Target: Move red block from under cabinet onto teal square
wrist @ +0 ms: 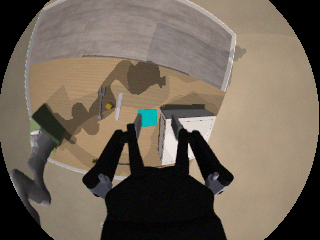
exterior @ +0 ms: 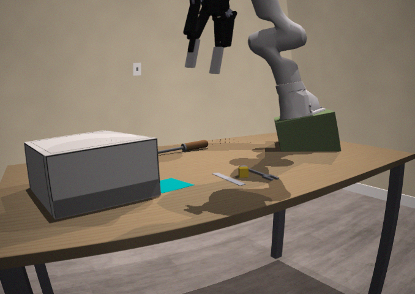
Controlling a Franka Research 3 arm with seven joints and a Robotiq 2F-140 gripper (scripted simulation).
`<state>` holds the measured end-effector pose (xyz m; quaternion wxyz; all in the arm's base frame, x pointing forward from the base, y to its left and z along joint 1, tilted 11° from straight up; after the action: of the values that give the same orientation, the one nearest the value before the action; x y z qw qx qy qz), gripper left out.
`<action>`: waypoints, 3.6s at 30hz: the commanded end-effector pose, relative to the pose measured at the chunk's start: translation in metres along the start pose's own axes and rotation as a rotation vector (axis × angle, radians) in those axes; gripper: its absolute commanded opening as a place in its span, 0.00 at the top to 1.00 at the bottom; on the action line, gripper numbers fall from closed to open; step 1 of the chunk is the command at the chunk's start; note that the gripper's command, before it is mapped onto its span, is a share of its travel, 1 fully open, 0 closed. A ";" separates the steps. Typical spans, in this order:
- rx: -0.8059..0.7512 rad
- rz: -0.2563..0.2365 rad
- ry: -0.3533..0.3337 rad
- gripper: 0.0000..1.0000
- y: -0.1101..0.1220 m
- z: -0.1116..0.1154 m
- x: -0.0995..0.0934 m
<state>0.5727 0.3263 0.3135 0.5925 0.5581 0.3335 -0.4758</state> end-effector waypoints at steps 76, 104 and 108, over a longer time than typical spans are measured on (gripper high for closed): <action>1.770 -0.181 -0.149 1.00 -0.233 0.558 0.085; 1.770 -0.181 -0.149 1.00 -0.233 0.558 0.085; 1.770 -0.181 -0.149 1.00 -0.233 0.558 0.085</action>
<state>0.3061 -0.2187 0.2403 -0.0724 0.7494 -0.1510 -0.6406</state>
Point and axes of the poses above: the point where the finger pads meet when closed, its own x axis out along the fingers, its own y axis across the jaws, z = x × y, the point moved 9 cm from there along -x, back along the fingers, and after that the axes turned 15 degrees about x, right-handed, at the moved point
